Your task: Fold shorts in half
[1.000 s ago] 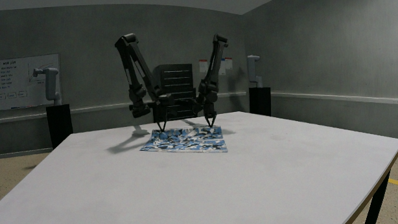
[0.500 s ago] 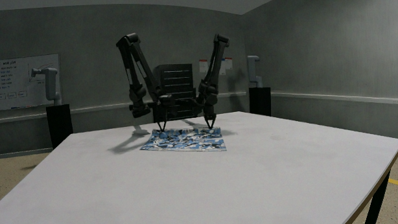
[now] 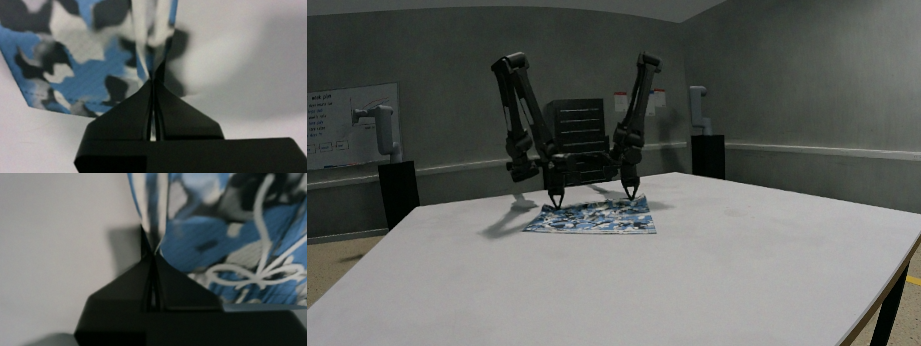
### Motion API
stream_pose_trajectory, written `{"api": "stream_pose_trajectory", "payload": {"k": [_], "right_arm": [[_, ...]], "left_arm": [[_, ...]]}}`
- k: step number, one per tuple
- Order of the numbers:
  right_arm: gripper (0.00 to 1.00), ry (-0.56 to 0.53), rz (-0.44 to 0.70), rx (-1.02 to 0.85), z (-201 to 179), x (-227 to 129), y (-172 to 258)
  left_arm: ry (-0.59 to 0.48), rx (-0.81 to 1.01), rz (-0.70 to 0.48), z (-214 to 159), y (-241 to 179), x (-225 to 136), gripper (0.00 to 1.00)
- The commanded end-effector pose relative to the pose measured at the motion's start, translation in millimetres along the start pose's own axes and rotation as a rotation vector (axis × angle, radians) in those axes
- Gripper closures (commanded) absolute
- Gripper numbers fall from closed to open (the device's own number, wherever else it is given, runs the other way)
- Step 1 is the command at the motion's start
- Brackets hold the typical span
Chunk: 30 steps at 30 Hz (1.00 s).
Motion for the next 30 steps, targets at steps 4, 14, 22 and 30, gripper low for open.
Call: {"api": "stream_pose_trajectory", "payload": {"k": [4, 14, 22, 30], "right_arm": [[1.0, 0.0, 0.002, -0.004, -0.3, -5.6, -13.0], [1.0, -0.008, 0.034, 0.012, -3.2, -23.9, -34.4], [1.0, 0.018, 0.058, 0.002, -14.2, -18.7, -18.0], [1.0, -0.013, 0.044, 0.025, -5.3, -34.7, -50.9]], "left_arm": [[0.002, -0.019, 0.052, 5.0, 59.2, -35.6, 1.0], [0.007, -0.005, 0.016, 4.7, 40.5, -20.6, 1.0], [0.001, -0.011, 0.043, 9.4, 75.9, -50.6, 1.0], [0.006, 0.002, -0.002, 13.7, 96.3, -64.5, 1.0]]}}
Point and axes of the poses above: on each arm, the point where the finger pads meet when closed, its own x axis out along the fingers, its own y axis across the jaws, z = x × y, the point moved 3 cm from there along -x, back along the fingers, and after that the axes turned 5 degrees about -x, right-handed, at the moved point
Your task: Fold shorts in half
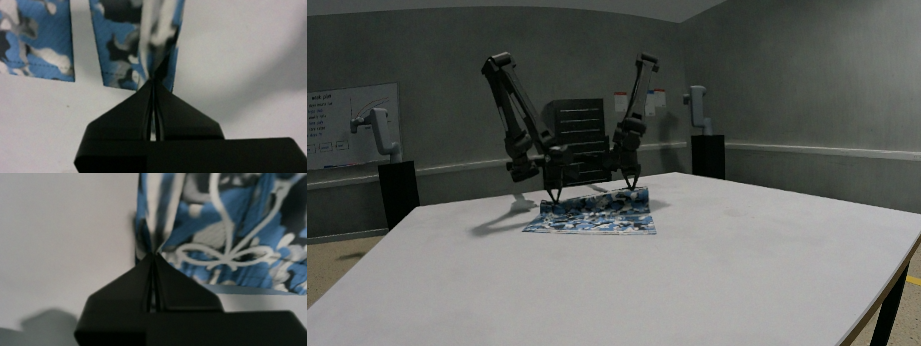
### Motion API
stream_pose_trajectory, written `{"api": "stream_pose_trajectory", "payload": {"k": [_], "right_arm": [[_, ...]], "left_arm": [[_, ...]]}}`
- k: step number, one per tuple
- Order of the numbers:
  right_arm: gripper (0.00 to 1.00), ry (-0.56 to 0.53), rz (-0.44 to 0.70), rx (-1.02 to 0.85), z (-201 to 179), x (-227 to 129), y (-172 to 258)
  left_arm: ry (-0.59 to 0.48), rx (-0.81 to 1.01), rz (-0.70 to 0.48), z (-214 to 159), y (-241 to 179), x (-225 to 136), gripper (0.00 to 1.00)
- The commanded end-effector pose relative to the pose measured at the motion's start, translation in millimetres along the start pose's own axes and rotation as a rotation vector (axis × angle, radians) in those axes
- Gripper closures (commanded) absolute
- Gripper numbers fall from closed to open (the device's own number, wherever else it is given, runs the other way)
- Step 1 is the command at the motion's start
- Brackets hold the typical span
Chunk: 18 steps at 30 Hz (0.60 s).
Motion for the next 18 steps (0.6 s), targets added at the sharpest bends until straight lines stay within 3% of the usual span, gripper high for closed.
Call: {"api": "stream_pose_trajectory", "payload": {"k": [1, 5, 8, 12, 17, 18], "right_arm": [[1.0, 0.001, 0.0, -0.002, 0.2, -9.4, -20.0], [1.0, -0.001, 0.012, 0.009, -2.1, -18.9, -31.9], [1.0, -0.003, 0.019, 0.017, -2.5, -23.9, -38.9], [1.0, 0.023, 0.051, -0.013, -11.3, -15.4, -14.4], [1.0, 0.014, 0.037, 0.006, -5.6, -17.6, -23.0], [1.0, -0.006, 0.017, 0.019, -2.2, -28.0, -44.6]], "left_arm": [[0.008, -0.013, -0.017, 3.2, 19.9, -12.7, 1.0], [0.014, -0.019, -0.032, -4.9, -4.8, -7.3, 1.0], [0.01, -0.023, -0.005, -3.3, 10.4, -11.9, 1.0], [0.001, -0.015, 0.041, 2.0, 32.2, -27.9, 1.0], [0.0, -0.006, 0.065, 4.0, 43.4, -38.6, 1.0], [-0.001, -0.007, 0.073, 4.6, 47.7, -42.6, 1.0]]}}
Point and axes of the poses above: on each arm, the point where the finger pads meet when closed, its own x axis out along the fingers, its own y axis across the jaws, z = x × y, the point moved 3 cm from there along -x, back along the fingers, and after that the axes turned 5 degrees about -x, right-handed, at the moved point
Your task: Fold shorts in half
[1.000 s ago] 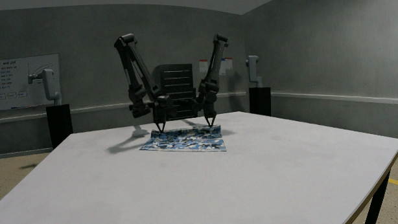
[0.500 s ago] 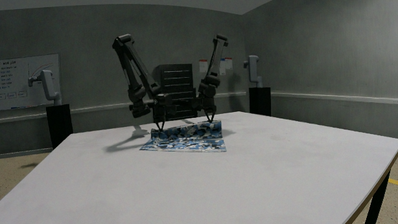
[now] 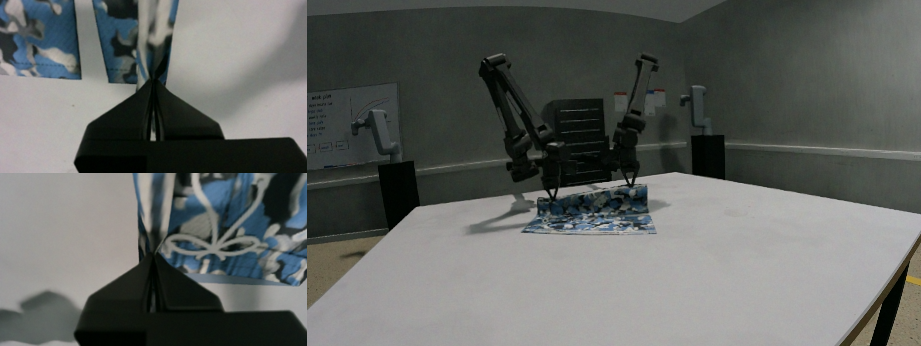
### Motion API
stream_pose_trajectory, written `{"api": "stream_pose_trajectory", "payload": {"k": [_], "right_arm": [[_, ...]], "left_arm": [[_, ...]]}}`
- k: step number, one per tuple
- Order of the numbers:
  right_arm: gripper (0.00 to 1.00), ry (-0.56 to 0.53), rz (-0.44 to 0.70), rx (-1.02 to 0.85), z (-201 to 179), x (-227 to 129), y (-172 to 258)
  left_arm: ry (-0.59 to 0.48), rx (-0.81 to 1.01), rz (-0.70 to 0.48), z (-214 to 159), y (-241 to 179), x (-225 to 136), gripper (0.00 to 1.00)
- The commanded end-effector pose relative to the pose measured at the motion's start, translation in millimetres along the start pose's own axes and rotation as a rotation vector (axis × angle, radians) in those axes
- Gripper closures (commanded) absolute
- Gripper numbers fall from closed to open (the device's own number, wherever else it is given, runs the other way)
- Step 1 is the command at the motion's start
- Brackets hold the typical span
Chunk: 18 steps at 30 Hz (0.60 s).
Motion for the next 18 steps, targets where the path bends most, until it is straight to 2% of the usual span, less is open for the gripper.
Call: {"api": "stream_pose_trajectory", "payload": {"k": [1, 6, 11, 13, 17, 18], "right_arm": [[1.0, -0.016, -0.024, 0.014, 4.3, -14.0, -27.6], [1.0, -0.021, -0.021, 0.031, 2.1, -27.7, -44.4], [1.0, -0.016, -0.003, 0.035, -2.2, -37.3, -53.5], [1.0, 0.008, 0.026, 0.011, -7.4, -25.1, -30.7], [1.0, 0.011, 0.029, 0.011, -8.2, -25.1, -30.0], [1.0, -0.008, -0.005, 0.028, -10.3, -34.7, -43.2]], "left_arm": [[-0.004, -0.029, 0.11, -0.7, 47.1, -35.6, 1.0], [-0.003, 0.002, 0.149, 1.6, 66.6, -54.5, 1.0], [0.008, -0.021, 0.099, -4.1, 34.6, -32.8, 1.0], [0.005, -0.015, 0.11, -2.3, 41.8, -37.9, 1.0], [0.002, -0.024, 0.134, -2.4, 51.3, -41.2, 1.0], [-0.004, 0.011, 0.159, 2.7, 68.2, -57.6, 1.0]]}}
Point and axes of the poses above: on each arm, the point where the finger pads meet when closed, its own x axis out along the fingers, its own y axis across the jaws, z = x × y, the point moved 3 cm from there along -x, back along the fingers, and after that the axes turned 5 degrees about -x, right-handed, at the moved point
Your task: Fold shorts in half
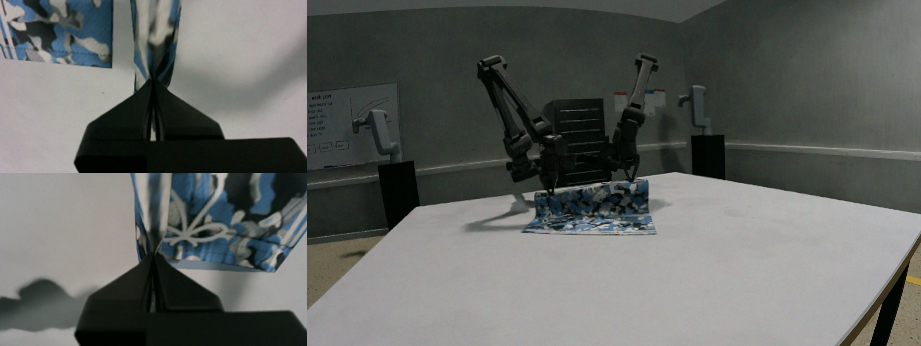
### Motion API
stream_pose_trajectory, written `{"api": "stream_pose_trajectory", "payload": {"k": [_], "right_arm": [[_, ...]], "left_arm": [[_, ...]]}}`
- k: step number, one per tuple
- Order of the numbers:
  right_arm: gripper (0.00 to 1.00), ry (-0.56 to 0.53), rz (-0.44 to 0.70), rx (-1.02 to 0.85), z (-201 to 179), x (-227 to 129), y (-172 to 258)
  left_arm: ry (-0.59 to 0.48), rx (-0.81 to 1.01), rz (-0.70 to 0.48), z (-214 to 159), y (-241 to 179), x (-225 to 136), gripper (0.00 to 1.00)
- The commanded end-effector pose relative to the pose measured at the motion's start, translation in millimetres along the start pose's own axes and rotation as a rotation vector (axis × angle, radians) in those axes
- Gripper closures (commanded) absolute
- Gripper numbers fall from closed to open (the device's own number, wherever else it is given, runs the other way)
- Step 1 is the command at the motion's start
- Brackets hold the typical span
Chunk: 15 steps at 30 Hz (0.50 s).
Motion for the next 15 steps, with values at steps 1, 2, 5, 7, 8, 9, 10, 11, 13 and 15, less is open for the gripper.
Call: {"api": "stream_pose_trajectory", "payload": {"k": [1, 2, 5, 7, 8, 9, 10, 11, 13, 15], "right_arm": [[1.0, -0.016, -0.043, 0.007, -2.1, -14.0, -19.9], [1.0, -0.033, -0.068, 0.018, 1.9, -21.7, -32.0], [1.0, -0.049, -0.098, 0.03, 0.4, -31.4, -42.1], [1.0, -0.059, -0.111, 0.035, -0.7, -36.4, -46.5], [1.0, -0.059, -0.11, 0.037, -0.6, -35.9, -46.5], [1.0, -0.041, -0.08, 0.027, -3.6, -26.3, -30.4], [1.0, -0.028, -0.061, 0.009, -7.2, -20.7, -20.6], [1.0, -0.023, -0.056, 0.01, -9.0, -19.1, -19.1], [1.0, -0.021, -0.057, 0.01, -9.4, -18.9, -18.9], [1.0, -0.043, -0.086, 0.032, -1.4, -26.1, -34.0]], "left_arm": [[-0.008, 0.008, 0.101, 0.9, 44.3, -33.5, 1.0], [-0.008, 0.012, 0.109, 1.7, 48.3, -37.0, 1.0], [-0.01, 0.019, 0.137, 3.3, 63.3, -48.9, 1.0], [-0.01, 0.016, 0.149, 2.4, 69.4, -52.9, 1.0], [-0.004, 0.005, 0.133, -0.8, 67.0, -45.0, 1.0], [-0.002, -0.004, 0.134, -2.4, 63.7, -40.1, 1.0], [0.0, 0.007, 0.108, -1.4, 55.4, -35.1, 1.0], [0.002, 0.017, 0.084, -1.1, 46.6, -31.8, 1.0], [-0.004, 0.046, 0.103, 10.7, 55.7, -29.4, 1.0], [-0.003, 0.097, 0.131, 13.5, 72.2, -35.3, 1.0]]}}
Point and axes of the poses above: on each arm, the point where the finger pads meet when closed, its own x axis out along the fingers, its own y axis across the jaws, z = x × y, the point moved 3 cm from there along -x, back along the fingers, and after that the axes turned 5 degrees about -x, right-handed, at the moved point
